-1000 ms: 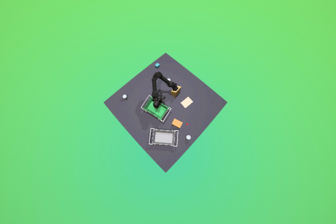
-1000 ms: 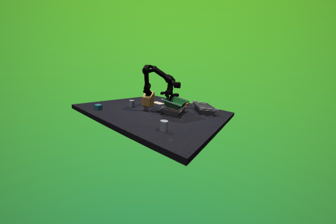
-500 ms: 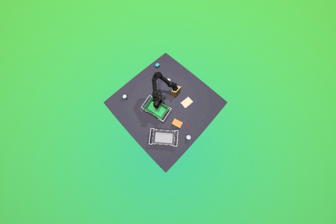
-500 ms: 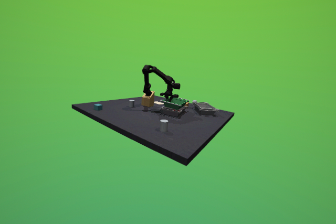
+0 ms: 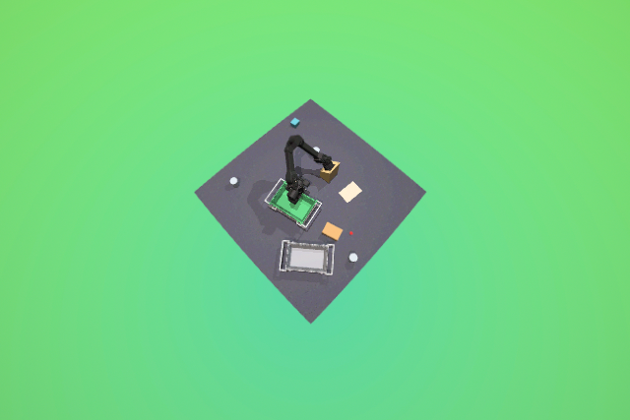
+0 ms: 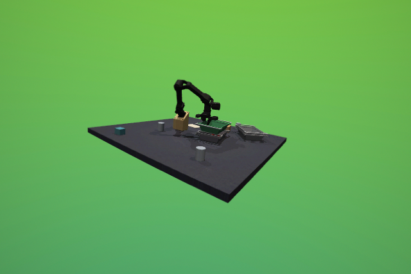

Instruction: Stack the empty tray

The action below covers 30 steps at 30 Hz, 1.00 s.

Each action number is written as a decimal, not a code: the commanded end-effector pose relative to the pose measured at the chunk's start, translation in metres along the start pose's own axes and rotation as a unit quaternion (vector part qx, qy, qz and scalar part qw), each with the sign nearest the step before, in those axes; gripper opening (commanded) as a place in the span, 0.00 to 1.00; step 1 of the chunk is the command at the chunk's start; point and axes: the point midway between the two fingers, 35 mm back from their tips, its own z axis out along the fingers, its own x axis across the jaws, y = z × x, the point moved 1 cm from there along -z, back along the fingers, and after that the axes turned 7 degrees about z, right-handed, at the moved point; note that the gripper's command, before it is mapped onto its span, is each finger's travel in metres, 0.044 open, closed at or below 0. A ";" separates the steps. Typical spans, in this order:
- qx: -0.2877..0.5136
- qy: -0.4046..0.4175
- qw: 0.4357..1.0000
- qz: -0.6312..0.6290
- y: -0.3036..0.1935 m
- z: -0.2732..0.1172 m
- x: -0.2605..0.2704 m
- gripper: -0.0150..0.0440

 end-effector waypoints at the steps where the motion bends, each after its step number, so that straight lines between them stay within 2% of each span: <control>1: -0.001 -0.007 1.000 -0.001 0.001 0.003 -0.003 0.28; 30: -0.001 -0.007 1.000 -0.001 0.001 0.003 -0.003 1.00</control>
